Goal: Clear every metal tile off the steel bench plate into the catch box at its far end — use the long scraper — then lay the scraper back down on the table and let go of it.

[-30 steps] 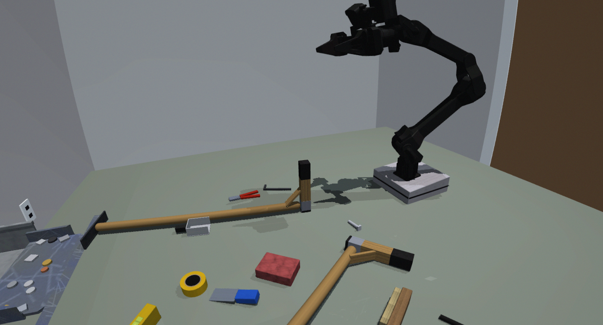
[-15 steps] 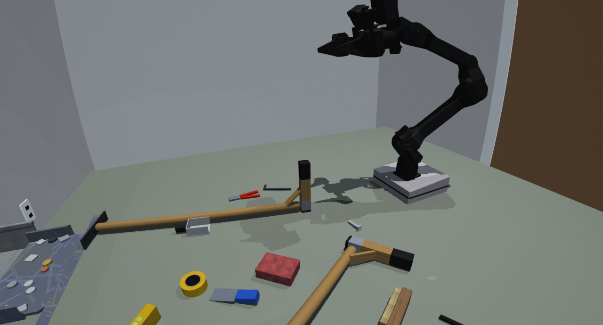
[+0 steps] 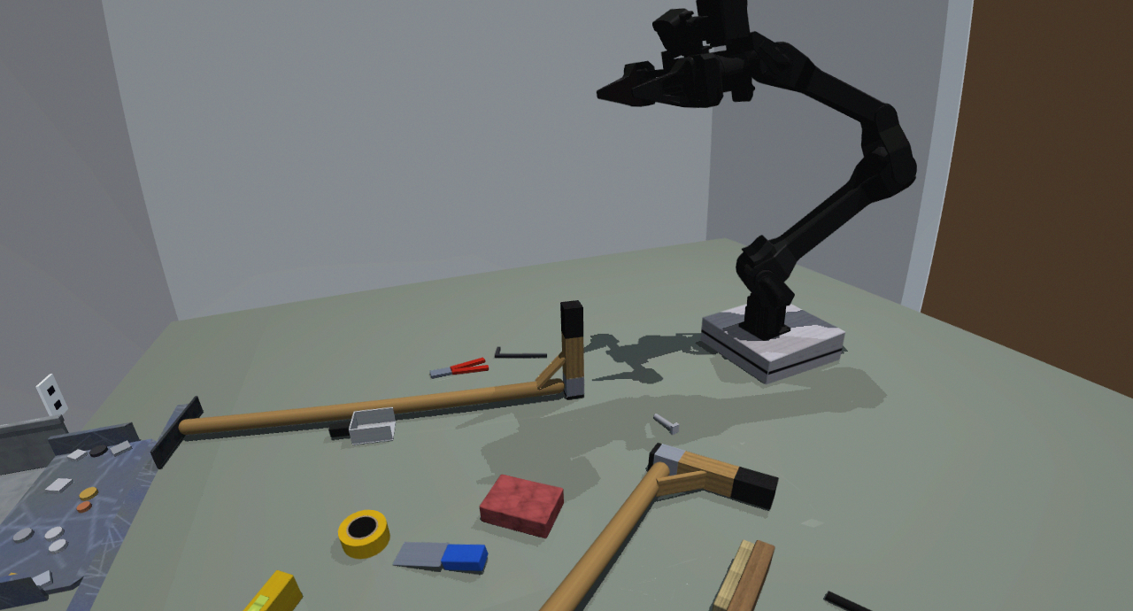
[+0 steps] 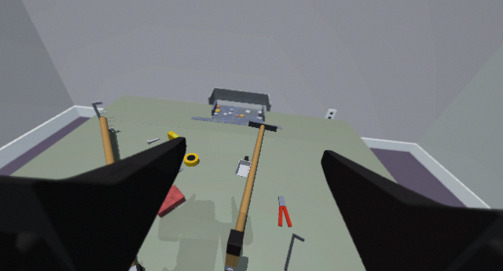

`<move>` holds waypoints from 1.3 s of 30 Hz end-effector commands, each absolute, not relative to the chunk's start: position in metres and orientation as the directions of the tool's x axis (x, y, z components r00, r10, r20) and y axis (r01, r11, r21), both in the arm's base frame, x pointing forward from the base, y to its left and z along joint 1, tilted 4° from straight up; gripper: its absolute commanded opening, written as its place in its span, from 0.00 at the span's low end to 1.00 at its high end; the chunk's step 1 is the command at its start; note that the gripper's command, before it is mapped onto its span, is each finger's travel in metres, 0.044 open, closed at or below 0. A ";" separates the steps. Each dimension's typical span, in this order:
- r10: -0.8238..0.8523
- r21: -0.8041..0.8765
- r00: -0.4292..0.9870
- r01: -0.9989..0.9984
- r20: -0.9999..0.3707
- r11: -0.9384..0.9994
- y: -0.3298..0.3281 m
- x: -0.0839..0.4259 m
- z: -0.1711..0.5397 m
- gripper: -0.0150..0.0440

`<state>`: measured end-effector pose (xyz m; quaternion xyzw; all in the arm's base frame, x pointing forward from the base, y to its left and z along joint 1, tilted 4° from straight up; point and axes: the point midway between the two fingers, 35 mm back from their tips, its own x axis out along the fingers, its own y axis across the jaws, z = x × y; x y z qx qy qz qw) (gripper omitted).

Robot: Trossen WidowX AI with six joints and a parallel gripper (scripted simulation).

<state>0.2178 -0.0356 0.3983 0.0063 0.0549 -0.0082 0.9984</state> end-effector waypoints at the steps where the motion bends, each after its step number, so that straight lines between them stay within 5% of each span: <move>1: -0.012 0.008 0.994 0.013 -0.109 1.000 -0.035 0.218 0.398 1.00; 39: -0.029 0.169 0.938 0.093 -0.347 0.981 -0.069 0.306 0.388 1.00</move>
